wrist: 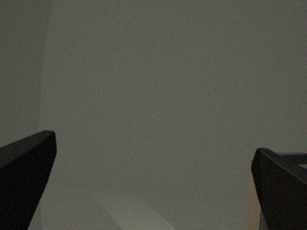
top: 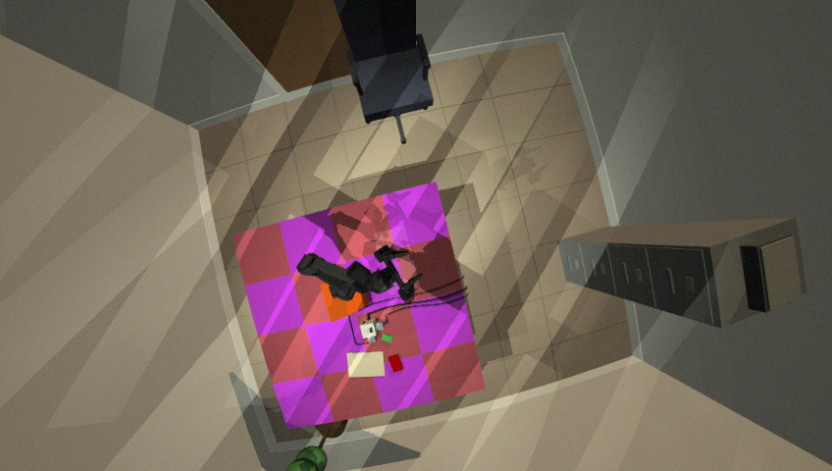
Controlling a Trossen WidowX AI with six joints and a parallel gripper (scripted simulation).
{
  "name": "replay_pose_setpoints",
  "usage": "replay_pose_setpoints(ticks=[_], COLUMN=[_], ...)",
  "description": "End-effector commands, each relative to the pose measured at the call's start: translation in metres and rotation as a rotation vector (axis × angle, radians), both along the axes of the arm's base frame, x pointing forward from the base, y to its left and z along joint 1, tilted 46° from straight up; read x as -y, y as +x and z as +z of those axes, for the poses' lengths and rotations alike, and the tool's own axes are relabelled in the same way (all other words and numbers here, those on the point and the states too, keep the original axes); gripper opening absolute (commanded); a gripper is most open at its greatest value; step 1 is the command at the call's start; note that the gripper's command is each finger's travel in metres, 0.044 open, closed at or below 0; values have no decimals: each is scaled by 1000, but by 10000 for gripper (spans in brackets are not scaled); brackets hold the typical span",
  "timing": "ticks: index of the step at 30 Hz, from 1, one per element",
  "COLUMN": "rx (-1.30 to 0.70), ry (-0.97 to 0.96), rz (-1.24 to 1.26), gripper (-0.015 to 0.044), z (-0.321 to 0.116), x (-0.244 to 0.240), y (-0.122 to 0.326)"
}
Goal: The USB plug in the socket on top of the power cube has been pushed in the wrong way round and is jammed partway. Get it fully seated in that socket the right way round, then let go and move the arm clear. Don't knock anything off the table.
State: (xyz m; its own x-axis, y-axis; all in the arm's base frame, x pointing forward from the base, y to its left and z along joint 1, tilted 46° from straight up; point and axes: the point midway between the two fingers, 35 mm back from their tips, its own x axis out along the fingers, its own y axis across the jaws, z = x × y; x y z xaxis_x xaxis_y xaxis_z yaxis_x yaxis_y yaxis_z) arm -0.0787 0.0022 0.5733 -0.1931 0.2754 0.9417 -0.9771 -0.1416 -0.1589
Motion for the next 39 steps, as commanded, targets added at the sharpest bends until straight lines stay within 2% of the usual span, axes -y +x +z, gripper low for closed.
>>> replay_pose_setpoints(ticks=[1,4,10,19,23,30,35,39], rx=[-13,-197,-452,-918,-1147,-1644,-2065,-2438], ry=[-13,-181,-350,-557,-593,-690,-684,-594], rz=[-3,-36,-21,-163,-199,-135,7,186], gripper=[426,440,440,440,440,440,440,440], z=[1,1,-19,-98,-142,-252,-341,-411], x=[-4,-55,-105,-142,-137,-121,-98,-73], y=[4,65,142,283,334,404,425,420])
